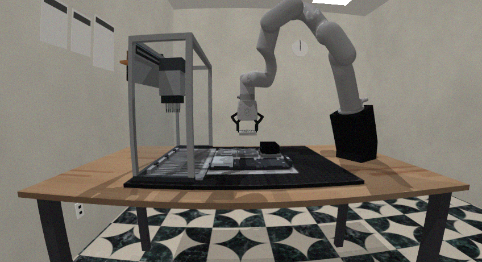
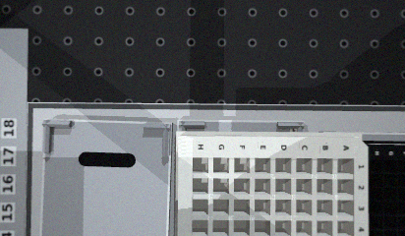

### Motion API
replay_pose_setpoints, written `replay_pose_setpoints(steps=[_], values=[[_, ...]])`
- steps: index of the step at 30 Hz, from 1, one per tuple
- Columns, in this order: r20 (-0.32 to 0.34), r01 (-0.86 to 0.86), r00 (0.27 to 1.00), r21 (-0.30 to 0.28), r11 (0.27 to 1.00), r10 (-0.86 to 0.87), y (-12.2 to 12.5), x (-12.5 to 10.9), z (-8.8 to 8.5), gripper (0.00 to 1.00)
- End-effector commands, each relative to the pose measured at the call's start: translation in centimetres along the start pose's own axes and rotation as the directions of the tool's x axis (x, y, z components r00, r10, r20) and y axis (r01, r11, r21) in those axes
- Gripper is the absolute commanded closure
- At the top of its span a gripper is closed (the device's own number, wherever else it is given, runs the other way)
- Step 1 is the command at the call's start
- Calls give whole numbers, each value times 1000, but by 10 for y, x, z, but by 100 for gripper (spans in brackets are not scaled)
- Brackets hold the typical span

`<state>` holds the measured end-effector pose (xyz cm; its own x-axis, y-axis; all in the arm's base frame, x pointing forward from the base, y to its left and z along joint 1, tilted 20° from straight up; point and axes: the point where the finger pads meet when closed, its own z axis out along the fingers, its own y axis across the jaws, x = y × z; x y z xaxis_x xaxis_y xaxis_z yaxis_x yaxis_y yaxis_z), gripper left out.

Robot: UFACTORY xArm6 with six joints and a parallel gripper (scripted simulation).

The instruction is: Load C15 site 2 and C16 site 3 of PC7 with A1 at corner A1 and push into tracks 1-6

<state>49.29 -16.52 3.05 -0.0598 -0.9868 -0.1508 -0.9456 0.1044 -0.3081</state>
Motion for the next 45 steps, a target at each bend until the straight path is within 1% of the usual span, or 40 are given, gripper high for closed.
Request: replay_pose_setpoints(steps=[1,7,18,24,26,41,43,45], values=[[-1,0,1000,3,1000,0,-1,0,-11,100],[-1,0,1000,3,1000,0,-1,0,-20,100],[-1,0,1000,3,1000,0,-1,0,-20,100],[-1,-10,1000,3,1000,10,-3,-30,-20,100],[-1,-10,1000,3,1000,10,-3,-30,-20,100],[-1,-10,1000,3,1000,10,-6,-105,-19,100],[-1,-10,1000,3,1000,10,-6,-105,-19,100],[-1,-10,1000,3,1000,10,-7,-115,-19,100]])
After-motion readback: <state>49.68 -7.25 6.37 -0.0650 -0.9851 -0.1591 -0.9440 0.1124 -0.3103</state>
